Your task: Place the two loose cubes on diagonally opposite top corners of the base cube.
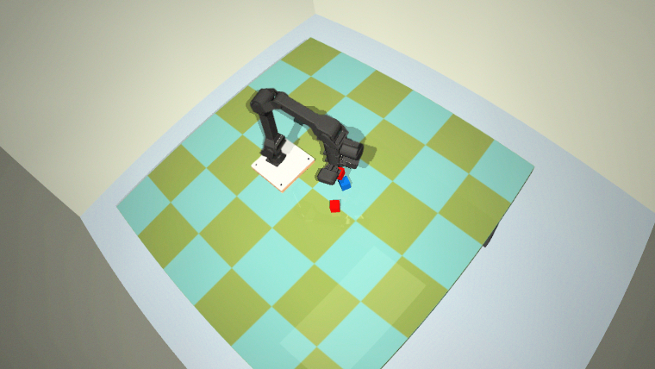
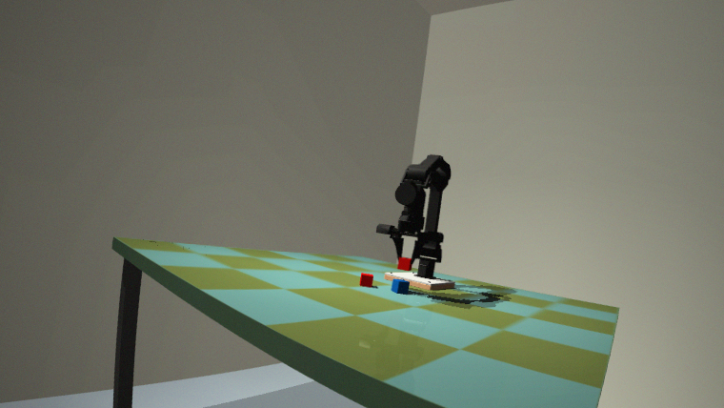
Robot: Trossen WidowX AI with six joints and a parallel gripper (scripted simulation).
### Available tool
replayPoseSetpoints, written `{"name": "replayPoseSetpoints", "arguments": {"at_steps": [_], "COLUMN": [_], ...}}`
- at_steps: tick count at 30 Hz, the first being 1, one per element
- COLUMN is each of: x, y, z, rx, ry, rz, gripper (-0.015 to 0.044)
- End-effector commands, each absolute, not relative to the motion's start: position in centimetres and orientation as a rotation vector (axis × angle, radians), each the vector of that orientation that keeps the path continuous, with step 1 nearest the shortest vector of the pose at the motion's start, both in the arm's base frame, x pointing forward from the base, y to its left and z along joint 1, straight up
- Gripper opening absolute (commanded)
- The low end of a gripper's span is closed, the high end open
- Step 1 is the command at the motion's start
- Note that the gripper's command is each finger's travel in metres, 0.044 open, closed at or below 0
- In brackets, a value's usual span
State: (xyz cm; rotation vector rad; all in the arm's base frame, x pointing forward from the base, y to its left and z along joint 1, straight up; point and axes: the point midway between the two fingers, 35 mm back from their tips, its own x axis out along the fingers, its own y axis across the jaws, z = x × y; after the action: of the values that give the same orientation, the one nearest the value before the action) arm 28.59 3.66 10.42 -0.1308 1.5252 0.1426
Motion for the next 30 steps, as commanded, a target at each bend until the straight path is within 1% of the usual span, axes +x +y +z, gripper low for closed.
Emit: {"name": "replayPoseSetpoints", "arguments": {"at_steps": [1,12,30], "x": [28.5,28.5,28.5], "y": [3.6,3.7,3.7], "z": [9.7,7.8,7.6], "rx": [-0.138,-0.139,-0.137], "ry": [1.531,1.531,1.531], "rz": [0.144,0.146,0.144], "gripper": [0.0105,0.0105,0.0105]}}
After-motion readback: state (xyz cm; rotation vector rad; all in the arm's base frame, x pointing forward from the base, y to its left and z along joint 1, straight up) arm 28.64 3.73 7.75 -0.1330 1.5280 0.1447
